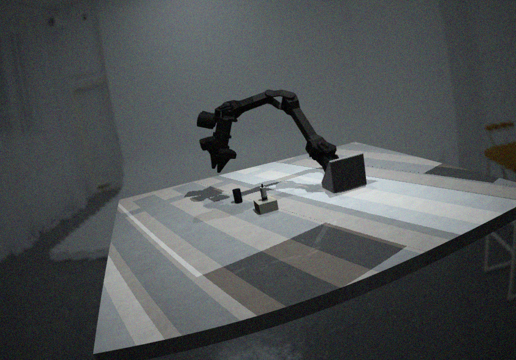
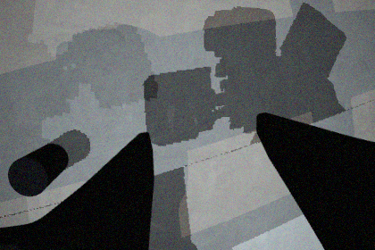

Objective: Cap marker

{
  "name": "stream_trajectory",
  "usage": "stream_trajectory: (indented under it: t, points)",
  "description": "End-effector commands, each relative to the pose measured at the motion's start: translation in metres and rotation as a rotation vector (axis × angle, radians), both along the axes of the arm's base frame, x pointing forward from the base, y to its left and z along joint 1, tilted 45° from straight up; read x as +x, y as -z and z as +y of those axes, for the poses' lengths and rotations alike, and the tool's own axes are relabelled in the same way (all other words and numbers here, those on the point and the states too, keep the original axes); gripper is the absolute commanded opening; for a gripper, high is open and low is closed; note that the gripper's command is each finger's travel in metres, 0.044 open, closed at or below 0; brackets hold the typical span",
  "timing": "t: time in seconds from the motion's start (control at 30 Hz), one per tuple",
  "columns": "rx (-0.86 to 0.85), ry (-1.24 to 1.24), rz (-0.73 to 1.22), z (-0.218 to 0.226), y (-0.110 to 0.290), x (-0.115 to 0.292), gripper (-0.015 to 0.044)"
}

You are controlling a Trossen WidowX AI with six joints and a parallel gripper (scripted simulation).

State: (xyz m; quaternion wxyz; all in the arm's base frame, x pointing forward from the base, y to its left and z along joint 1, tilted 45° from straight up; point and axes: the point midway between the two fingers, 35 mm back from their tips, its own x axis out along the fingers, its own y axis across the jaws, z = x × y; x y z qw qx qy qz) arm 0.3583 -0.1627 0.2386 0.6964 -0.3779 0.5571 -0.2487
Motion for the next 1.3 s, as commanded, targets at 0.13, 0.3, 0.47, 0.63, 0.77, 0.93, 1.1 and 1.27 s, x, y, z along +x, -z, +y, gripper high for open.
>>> stream_trajectory:
  t: [0.13,0.3,0.47,0.63,0.77,0.93,1.1,1.27]
  points:
    - [0.028,-0.498,1.002,0.078,0.073,-0.013,0.0250]
    - [0.029,-0.528,1.062,0.083,0.075,-0.015,0.0250]
    - [0.029,-0.528,1.062,0.082,0.075,-0.016,0.0250]
    - [0.029,-0.528,1.062,0.082,0.075,-0.016,0.0250]
    - [0.028,-0.528,1.062,0.070,0.087,-0.017,0.0250]
    - [0.027,-0.527,1.062,0.058,0.099,-0.020,0.0250]
    - [0.027,-0.527,1.062,0.047,0.108,-0.022,0.0250]
    - [0.027,-0.527,1.062,0.045,0.111,-0.022,0.0250]
